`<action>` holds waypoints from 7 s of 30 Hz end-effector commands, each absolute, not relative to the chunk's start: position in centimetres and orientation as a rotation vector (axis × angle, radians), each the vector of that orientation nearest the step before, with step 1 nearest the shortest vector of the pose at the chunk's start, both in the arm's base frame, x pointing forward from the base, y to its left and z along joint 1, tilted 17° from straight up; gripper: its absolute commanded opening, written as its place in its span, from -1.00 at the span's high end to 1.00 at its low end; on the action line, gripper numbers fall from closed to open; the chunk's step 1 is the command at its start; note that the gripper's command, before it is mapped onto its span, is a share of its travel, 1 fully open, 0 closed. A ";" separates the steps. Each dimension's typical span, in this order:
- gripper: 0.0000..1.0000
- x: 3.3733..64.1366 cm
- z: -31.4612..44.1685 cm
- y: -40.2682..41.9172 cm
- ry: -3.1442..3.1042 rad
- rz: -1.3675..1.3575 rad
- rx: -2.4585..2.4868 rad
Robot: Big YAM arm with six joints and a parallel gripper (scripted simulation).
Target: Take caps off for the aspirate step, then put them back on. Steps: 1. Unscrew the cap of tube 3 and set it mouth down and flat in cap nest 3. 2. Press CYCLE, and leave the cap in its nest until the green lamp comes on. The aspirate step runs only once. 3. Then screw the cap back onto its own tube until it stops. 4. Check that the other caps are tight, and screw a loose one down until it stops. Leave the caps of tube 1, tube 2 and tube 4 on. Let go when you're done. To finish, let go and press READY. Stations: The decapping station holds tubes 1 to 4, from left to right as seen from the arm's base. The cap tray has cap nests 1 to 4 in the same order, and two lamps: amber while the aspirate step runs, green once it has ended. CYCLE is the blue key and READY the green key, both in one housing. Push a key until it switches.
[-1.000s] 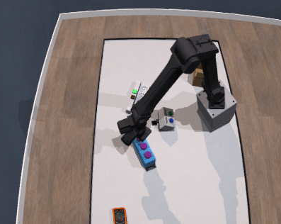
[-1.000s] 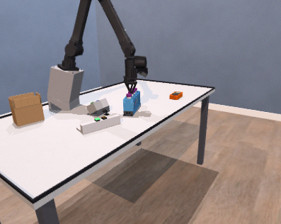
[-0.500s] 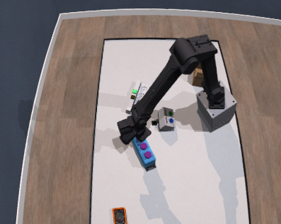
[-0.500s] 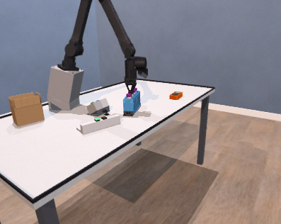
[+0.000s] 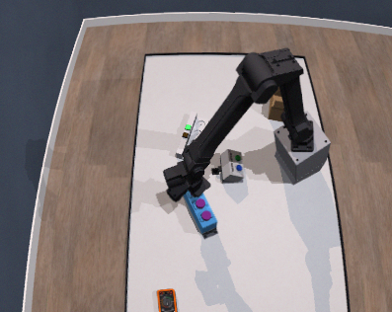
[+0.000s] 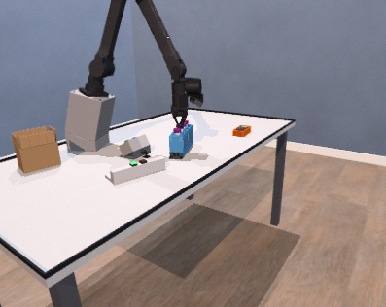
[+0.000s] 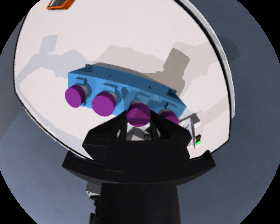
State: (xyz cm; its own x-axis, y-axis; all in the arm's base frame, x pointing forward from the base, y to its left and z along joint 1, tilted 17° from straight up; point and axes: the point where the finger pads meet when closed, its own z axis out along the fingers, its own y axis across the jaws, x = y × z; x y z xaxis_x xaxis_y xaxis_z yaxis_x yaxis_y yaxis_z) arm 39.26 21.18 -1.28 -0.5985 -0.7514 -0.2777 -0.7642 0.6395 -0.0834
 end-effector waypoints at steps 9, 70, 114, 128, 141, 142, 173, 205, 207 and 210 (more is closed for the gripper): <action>1.00 40.1 -0.6 21.6 2.558 0.064 -1.210; 0.02 40.5 -0.6 21.9 2.651 0.108 -0.985; 1.00 40.1 -1.1 22.3 2.751 0.145 -0.728; 1.00 40.2 -1.2 22.4 2.857 0.230 -0.168; 0.02 40.1 -0.7 21.8 2.858 0.231 -0.141; 0.02 40.1 -0.7 21.8 2.858 0.231 -0.141; 0.02 40.1 -0.7 22.3 2.545 0.067 -1.235; 1.00 40.1 -1.2 22.3 2.787 0.168 -0.587; 1.00 40.1 -1.2 22.3 2.787 0.168 -0.587; 1.00 40.1 -1.2 22.3 2.818 0.189 -0.448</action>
State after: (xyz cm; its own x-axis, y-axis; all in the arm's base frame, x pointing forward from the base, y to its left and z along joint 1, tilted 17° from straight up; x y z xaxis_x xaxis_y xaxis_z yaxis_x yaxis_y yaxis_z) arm 39.32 21.33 -1.34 -0.8716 -0.3980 -0.2861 -0.4270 0.9031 0.0447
